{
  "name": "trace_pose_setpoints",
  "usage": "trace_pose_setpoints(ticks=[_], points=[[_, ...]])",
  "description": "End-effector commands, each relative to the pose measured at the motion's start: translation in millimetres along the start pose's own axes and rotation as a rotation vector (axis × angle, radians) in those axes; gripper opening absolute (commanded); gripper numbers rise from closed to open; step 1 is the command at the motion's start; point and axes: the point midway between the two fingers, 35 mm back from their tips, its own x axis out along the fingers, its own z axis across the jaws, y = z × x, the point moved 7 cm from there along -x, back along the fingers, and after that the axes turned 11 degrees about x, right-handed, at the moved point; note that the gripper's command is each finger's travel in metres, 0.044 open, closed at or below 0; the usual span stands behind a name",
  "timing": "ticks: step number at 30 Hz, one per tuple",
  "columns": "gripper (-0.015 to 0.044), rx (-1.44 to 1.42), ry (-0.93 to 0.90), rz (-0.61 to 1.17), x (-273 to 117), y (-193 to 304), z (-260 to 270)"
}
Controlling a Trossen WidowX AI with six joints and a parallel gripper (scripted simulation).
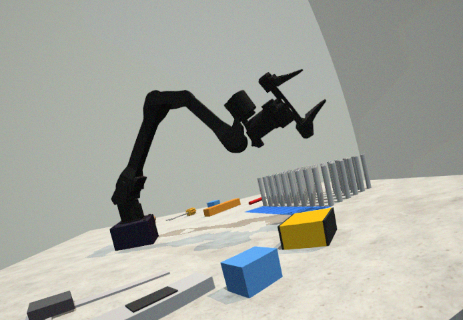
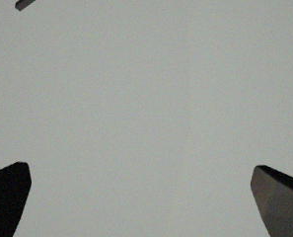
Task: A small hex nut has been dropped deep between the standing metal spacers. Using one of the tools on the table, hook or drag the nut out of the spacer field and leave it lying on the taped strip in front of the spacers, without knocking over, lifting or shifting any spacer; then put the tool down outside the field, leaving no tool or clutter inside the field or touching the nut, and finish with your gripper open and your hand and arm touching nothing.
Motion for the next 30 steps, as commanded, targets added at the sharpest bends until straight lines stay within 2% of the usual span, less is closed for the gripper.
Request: trace_pose_setpoints(ticks=[1,5,14,27,30], points=[[0.0440,-0.435,0.223,0.158,-41.5,23.2,-7.3],[0.0440,-0.739,0.355,0.329,-78.4,32.8,-15.1],[0.0440,-1.100,0.470,0.628,-135.2,38.1,-22.9],[0.0440,-1.526,0.465,1.215,-235.6,29.4,-26.8],[0.0440,-1.548,0.455,1.261,-243.2,28.0,-26.6]])
